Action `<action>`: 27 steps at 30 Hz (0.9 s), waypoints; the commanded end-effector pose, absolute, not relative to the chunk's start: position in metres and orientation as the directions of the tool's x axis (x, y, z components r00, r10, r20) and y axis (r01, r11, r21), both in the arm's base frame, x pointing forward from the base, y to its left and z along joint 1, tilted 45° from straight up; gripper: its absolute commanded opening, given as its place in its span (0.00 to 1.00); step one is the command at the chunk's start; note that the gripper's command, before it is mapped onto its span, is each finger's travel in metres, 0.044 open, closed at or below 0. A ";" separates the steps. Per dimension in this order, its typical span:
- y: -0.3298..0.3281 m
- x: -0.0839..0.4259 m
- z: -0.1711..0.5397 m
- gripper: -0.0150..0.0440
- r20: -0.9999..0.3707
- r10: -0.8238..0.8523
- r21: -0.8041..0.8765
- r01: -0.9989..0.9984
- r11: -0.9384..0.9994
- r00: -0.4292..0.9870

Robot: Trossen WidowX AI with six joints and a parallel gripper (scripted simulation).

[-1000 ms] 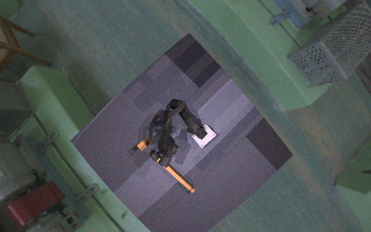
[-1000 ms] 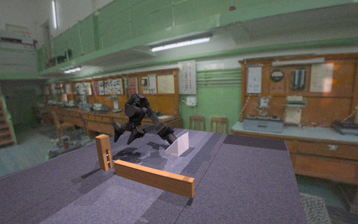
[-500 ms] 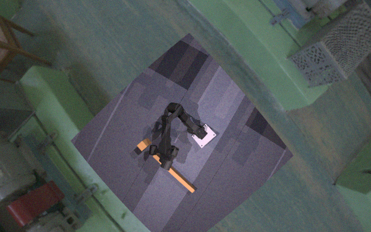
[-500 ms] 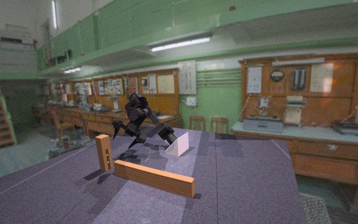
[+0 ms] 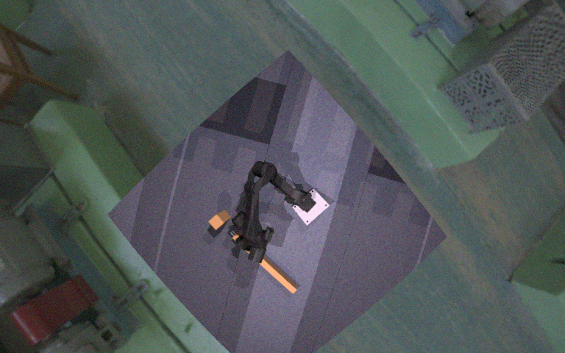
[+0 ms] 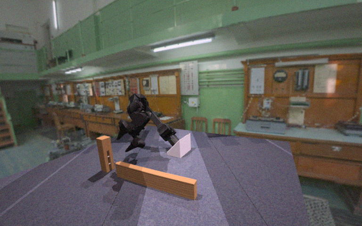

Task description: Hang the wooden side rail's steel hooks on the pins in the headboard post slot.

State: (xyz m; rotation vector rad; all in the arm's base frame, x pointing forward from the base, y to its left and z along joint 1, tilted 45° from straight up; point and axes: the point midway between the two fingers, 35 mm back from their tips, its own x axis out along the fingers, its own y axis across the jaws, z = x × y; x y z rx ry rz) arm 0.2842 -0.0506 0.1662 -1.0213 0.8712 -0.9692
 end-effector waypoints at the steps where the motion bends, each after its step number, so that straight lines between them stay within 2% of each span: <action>1: -0.047 0.292 0.162 1.00 -0.050 -0.936 -0.635 0.712 0.299 0.349; 8: -0.044 0.297 0.163 1.00 -0.001 -0.930 -0.316 0.882 0.349 0.368; 27: -0.044 0.297 0.163 1.00 0.000 -0.930 -0.308 0.885 0.350 0.368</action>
